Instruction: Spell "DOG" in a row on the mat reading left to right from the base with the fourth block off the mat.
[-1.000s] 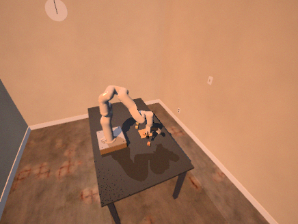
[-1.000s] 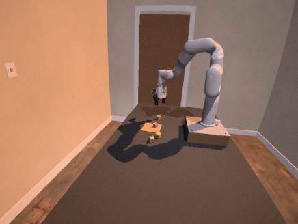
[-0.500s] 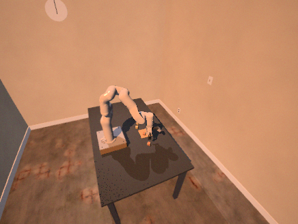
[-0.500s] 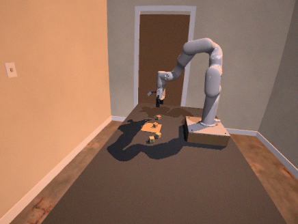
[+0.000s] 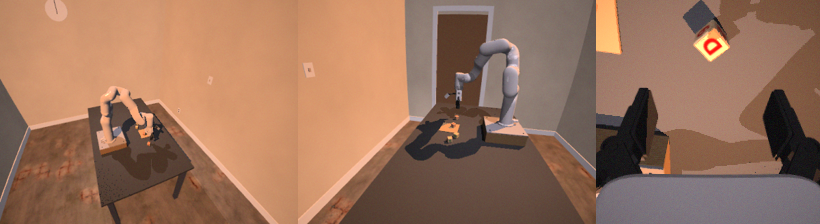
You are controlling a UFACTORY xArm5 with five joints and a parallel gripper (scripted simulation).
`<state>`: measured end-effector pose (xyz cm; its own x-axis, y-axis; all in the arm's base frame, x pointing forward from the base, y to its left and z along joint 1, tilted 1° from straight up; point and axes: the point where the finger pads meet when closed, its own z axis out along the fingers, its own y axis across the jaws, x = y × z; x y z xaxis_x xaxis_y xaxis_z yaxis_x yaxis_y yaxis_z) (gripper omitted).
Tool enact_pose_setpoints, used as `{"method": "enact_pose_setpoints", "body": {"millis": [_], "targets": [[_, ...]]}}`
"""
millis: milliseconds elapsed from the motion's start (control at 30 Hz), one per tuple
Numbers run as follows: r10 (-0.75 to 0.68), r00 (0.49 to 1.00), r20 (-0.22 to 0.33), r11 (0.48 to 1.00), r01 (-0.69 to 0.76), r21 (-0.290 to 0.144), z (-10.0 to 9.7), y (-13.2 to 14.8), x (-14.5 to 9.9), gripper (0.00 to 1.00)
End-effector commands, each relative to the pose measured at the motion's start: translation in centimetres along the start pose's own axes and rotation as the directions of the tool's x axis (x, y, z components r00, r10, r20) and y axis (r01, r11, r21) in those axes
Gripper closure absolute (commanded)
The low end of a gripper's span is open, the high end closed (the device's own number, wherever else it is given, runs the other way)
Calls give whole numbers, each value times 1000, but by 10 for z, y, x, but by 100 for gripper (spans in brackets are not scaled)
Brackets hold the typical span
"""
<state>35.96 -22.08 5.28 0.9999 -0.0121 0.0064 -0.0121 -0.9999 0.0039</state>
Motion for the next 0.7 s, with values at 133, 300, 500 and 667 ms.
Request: {"method": "enact_pose_setpoints", "body": {"millis": [133, 300, 500, 667], "targets": [[-248, 969, -3, 969, 248, -3, 6, 1, 1, 0], [-380, 925, -2, 925, 380, -3, 10, 0, 2, 0], [-518, 855, -2, 855, 518, -3, 15, 0, 2, 0], [-620, 784, -1, 784, 620, -3, 19, 0, 2, 0]]}}
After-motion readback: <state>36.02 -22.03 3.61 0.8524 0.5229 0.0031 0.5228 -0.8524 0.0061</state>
